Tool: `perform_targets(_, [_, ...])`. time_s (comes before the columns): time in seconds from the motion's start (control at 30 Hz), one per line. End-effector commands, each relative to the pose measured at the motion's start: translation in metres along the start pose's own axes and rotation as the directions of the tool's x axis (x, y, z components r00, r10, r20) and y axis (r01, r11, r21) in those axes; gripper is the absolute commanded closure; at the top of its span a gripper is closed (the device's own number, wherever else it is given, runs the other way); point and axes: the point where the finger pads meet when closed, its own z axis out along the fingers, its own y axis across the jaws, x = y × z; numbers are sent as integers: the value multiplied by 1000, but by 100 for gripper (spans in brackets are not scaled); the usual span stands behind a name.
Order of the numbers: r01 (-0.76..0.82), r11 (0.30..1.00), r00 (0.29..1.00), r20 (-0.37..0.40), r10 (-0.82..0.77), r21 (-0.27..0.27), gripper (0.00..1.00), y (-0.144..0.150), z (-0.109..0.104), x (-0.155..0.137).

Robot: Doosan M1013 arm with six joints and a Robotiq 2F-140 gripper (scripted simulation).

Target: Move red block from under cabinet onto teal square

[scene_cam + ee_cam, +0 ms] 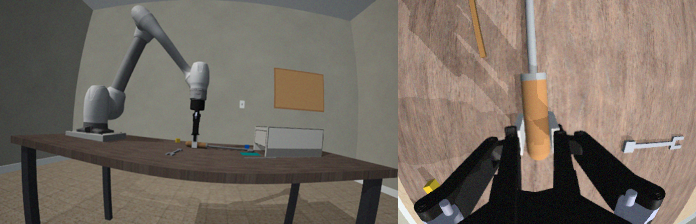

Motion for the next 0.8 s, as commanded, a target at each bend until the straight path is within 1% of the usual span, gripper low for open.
perform_targets(0.0, [-3, 1000, 1000, -1, 3, 4, 100, 0, -2, 1])
perform_targets(0.77, [-10, 1000, 1000, -1, 11, 4, 100, -3, -2, 1])
